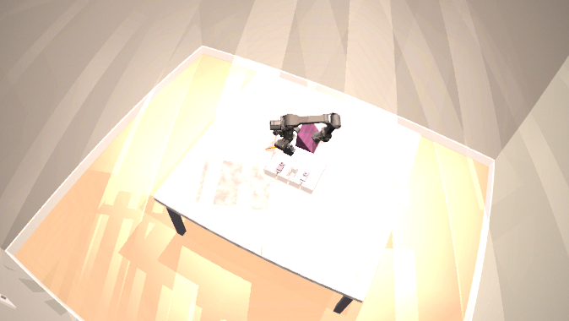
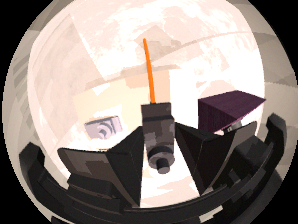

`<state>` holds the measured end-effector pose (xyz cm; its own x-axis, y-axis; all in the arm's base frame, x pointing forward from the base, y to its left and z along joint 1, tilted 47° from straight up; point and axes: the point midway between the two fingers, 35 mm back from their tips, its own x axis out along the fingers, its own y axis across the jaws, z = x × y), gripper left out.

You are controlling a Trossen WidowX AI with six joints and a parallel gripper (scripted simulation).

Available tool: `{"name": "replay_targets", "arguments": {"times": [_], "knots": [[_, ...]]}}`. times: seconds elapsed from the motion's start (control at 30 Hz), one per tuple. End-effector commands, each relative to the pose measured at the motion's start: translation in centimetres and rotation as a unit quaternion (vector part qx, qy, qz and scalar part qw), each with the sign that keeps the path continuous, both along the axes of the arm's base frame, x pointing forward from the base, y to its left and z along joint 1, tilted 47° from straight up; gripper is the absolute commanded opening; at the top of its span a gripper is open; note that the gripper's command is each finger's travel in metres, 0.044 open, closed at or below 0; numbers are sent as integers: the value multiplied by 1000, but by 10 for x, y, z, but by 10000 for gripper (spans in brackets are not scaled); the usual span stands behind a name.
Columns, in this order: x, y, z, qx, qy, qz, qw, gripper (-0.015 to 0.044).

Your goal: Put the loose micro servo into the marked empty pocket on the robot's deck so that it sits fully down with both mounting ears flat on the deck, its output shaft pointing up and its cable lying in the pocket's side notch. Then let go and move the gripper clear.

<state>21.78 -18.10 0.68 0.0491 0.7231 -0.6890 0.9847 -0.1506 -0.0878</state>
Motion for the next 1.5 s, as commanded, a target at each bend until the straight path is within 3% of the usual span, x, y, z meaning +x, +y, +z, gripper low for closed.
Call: {"name": "replay_targets", "arguments": {"times": [0.0, 0.83, 1.47], "knots": [[5, -4, -1, -3, -3, 0, 1000, 0], [12, 61, 67, 0, -8, 6, 1000, 0], [12, 61, 67, -15, -229, 216, 949, 0]]}}
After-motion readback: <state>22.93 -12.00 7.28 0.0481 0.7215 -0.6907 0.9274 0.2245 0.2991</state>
